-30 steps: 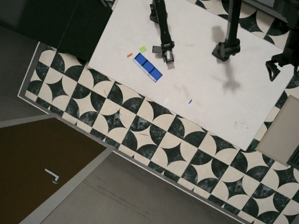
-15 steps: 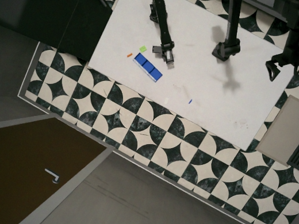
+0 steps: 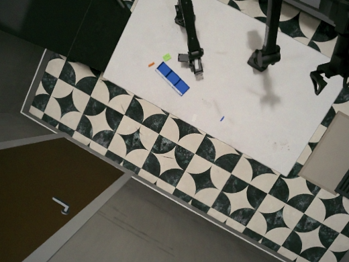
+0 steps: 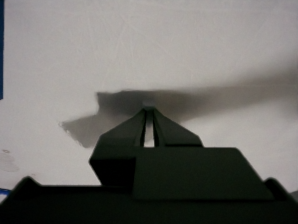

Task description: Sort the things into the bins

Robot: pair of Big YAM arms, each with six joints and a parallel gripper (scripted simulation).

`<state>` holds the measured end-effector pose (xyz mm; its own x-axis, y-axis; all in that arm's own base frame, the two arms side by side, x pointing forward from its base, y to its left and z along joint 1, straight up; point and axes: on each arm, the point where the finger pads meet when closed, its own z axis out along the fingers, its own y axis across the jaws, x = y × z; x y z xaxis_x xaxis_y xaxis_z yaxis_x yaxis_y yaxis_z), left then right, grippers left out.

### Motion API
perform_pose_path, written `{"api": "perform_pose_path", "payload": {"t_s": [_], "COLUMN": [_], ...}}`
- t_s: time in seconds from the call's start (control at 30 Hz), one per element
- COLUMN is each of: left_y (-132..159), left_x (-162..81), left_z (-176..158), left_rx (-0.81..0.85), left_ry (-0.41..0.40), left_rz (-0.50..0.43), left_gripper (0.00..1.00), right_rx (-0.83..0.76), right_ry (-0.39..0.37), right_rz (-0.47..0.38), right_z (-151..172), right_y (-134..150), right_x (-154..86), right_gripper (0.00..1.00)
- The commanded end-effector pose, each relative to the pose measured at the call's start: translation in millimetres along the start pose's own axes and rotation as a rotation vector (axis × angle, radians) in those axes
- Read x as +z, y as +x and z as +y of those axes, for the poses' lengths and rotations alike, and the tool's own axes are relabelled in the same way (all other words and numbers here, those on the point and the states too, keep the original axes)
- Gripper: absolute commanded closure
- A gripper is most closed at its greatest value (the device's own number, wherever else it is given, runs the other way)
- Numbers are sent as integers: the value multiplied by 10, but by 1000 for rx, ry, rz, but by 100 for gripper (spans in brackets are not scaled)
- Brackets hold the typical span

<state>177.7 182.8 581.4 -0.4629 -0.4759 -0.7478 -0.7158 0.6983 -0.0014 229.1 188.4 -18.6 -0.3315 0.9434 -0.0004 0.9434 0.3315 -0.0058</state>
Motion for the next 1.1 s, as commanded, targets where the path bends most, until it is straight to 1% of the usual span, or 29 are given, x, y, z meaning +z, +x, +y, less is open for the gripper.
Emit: {"api": "perform_pose_path", "payload": {"t_s": [0.0,0.03,0.07,0.13,0.17,0.2,0.23,0.47,0.63,0.7,1.07], "left_y": [-84,-84,-84,-84,-84,-84,-84,-84,-84,-84,-84], "left_x": [-229,-229,-229,-229,-229,-229,-229,-229,-229,-229,-229], "left_z": [-40,-40,-40,-40,-40,-40,-40,-40,-40,-40,-40], "left_rx": [9,9,9,9,9,9,9,9,9,9,9], "left_ry": [9,9,9,9,9,9,9,9,9,9,9], "left_rz": [-42,-42,-42,-42,-42,-42,-42,-42,-42,-42,-42], "left_gripper": [0,0,0,0,0,0,0,0,0,0,0], "right_rx": [-1,-1,-3,-3,-1,-1,0,0,0,0,0], "right_ry": [-29,-29,-58,-58,-29,-29,-59,-61,-56,-56,-60], "right_rz": [9,9,18,18,9,9,18,19,17,17,19], "right_z": [123,123,204,204,124,124,222,243,227,227,221], "right_y": [51,51,115,115,51,51,95,98,92,92,91], "right_x": [-73,-73,-137,-137,-74,-74,-142,-156,-362,-362,-756], "right_gripper": [90,90,90,90,90,90,90,90,90,90,90]}}
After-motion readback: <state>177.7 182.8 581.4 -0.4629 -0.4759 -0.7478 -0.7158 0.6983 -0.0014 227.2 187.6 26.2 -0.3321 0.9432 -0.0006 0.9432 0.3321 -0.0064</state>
